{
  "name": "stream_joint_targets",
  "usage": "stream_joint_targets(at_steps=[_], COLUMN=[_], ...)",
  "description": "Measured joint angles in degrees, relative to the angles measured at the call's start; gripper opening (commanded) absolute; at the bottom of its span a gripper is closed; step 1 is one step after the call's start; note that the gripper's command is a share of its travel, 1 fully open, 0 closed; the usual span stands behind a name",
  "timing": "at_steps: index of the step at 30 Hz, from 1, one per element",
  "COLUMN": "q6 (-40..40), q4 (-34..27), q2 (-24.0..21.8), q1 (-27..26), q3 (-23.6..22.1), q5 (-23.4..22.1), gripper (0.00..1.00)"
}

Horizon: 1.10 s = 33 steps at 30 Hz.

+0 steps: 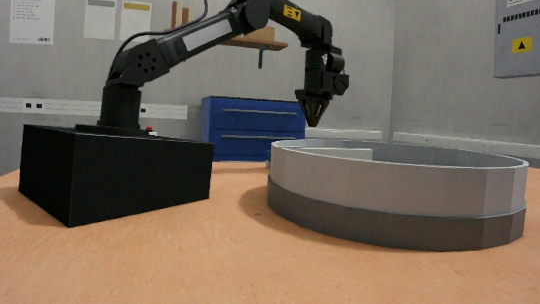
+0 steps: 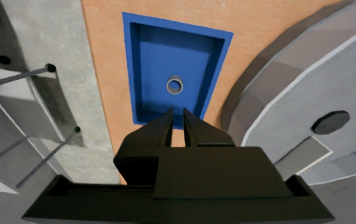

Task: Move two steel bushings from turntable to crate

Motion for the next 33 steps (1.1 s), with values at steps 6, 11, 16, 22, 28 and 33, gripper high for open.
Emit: stream_joint_targets(at_steps=[6, 11, 16, 22, 28, 33], q6=[0.00, 0.00, 0.00, 0.00, 0.00, 0.00], q4=[-1.90, -2.71, -3.04, -3.10, -3.10, -3.10], q2=[0.61, 1.07, 1.07, 1.05, 1.07, 1.05], q1=[0.00, 0.00, 0.00, 0.00, 0.00, 0.00], q3=[1.53, 1.88, 1.88, 1.88, 1.88, 1.88], q5=[0.00, 0.00, 0.00, 0.00, 0.00, 0.00], gripper=[0.14, 0.14, 0.14, 0.14, 0.14, 0.14])
